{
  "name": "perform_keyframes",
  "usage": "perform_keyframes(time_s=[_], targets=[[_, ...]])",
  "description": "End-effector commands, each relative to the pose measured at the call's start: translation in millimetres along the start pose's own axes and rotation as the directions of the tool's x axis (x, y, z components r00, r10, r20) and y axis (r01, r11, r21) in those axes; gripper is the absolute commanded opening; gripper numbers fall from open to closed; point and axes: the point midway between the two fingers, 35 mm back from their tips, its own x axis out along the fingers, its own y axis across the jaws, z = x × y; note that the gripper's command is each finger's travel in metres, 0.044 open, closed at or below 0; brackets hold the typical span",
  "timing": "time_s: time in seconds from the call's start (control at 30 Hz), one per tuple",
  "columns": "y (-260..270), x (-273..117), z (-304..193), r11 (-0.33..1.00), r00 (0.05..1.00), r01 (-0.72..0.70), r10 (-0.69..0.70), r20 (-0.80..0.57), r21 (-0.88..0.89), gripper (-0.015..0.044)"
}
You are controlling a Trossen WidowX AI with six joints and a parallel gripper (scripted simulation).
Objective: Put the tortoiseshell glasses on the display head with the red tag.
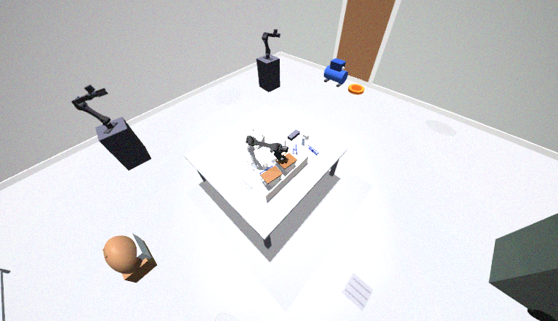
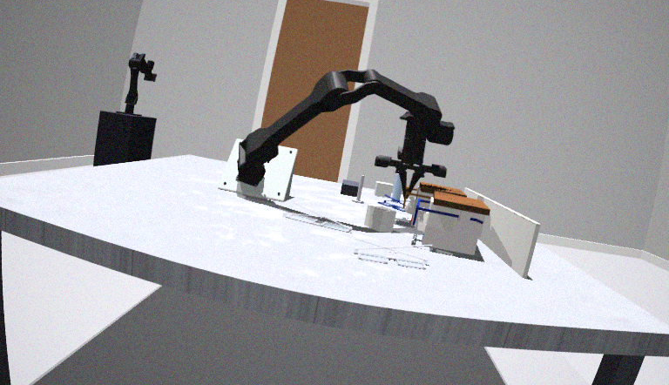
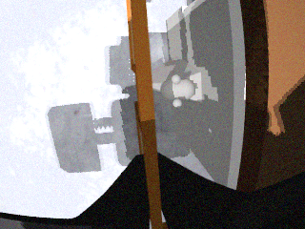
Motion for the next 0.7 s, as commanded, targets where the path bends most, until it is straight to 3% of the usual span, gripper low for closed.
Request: perform_keyframes(time_s=[0.0, 0.2, 0.33, 0.67], targets=[[-0.3, 1.2, -0.6, 1.0, 1.0, 0.003, -0.003, -0.002, -0.005, 0.0], [-0.4, 4.1, -0.6, 1.0, 1.0, 0.003, -0.003, -0.002, -0.005, 0.0], [-0.5, 3.0, -0.2, 1.0, 1.0, 0.001, -0.001, 0.0, 0.001, 0.0105], [-0.8, -0.9, -0.2, 1.0, 1.0, -0.003, 0.003, 0.0, 0.001, 0.0107]])
